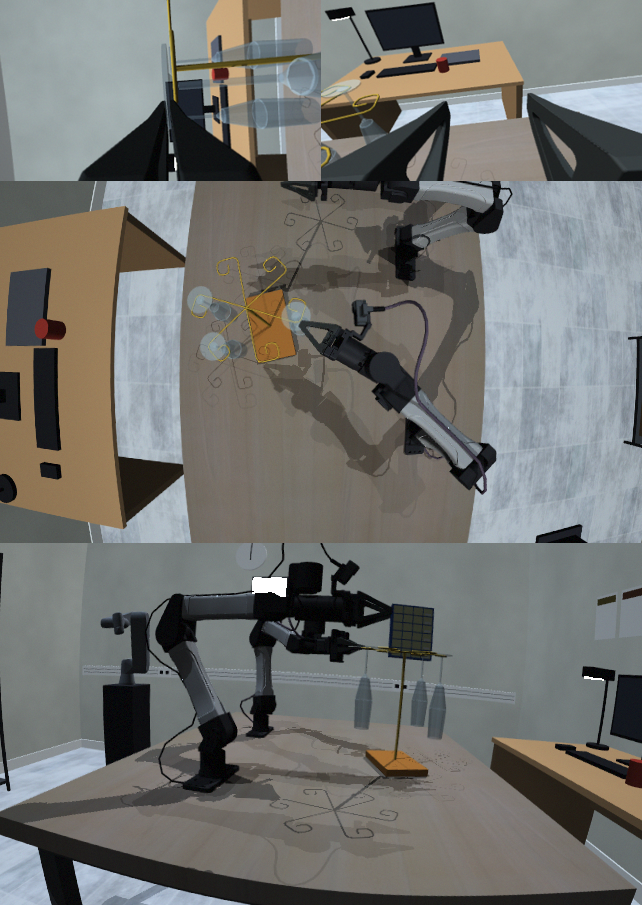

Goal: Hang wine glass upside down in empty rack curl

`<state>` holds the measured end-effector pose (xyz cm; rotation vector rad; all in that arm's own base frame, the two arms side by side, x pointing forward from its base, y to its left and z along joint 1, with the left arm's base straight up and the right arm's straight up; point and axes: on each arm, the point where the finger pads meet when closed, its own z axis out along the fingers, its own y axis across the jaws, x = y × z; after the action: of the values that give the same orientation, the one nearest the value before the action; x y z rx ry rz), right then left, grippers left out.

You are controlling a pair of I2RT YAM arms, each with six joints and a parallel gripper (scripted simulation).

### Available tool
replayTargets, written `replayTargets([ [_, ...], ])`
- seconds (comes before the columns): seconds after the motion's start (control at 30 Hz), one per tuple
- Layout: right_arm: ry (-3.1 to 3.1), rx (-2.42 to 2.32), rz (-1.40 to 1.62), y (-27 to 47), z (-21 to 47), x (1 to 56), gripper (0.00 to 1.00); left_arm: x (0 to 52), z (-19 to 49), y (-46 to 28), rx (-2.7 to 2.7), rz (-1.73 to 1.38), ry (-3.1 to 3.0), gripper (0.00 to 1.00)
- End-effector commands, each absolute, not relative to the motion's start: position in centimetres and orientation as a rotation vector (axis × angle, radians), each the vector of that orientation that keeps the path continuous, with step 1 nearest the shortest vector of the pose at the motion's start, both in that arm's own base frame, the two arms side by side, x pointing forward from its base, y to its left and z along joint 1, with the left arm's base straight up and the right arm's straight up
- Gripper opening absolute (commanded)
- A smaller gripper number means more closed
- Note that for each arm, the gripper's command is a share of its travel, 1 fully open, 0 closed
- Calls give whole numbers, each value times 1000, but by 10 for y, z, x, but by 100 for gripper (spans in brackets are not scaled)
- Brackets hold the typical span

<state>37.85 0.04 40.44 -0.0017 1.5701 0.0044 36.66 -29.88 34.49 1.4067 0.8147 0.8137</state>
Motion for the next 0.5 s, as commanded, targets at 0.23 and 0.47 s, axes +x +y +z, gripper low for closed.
replayTargets([
  [0.23, 1558, 9, 2, -2, 407, 377, 62, 365, 374, -295, 1309, 822, 793, 0],
  [0.47, 1558, 9, 2, -2, 407, 377, 62, 365, 374, -295, 1309, 822, 793, 0],
])
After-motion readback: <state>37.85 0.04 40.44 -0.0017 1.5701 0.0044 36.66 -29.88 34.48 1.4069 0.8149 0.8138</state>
